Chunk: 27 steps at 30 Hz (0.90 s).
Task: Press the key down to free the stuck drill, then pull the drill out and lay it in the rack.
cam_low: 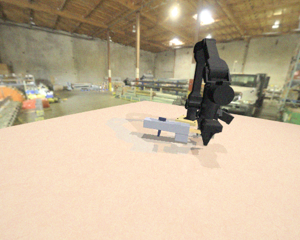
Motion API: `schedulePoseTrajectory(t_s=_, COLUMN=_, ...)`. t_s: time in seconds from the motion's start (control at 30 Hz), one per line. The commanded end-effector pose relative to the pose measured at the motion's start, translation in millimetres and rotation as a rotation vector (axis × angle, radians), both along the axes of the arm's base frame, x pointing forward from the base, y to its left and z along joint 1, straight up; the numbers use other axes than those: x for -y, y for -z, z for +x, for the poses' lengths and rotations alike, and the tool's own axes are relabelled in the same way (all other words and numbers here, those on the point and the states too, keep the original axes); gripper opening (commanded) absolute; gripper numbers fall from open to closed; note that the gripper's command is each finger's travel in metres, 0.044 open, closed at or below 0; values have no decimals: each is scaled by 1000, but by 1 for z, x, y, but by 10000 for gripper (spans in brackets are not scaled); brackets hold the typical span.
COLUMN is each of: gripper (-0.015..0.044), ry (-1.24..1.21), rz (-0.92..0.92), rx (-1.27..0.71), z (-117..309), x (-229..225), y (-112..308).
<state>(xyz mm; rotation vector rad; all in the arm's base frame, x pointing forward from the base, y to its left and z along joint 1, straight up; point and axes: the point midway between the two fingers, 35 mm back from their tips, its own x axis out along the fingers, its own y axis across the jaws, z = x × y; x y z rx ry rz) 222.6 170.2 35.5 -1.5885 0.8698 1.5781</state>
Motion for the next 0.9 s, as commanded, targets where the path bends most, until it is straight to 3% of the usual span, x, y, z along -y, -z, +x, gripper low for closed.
schedulePoseTrajectory(t_s=0.0, gripper=440, ry=2, rz=-8, rx=0, z=1, x=3, y=1)
schedulePoseTrajectory(t_s=0.87, gripper=440, ry=2, rz=-8, rx=0, z=3, x=7, y=2)
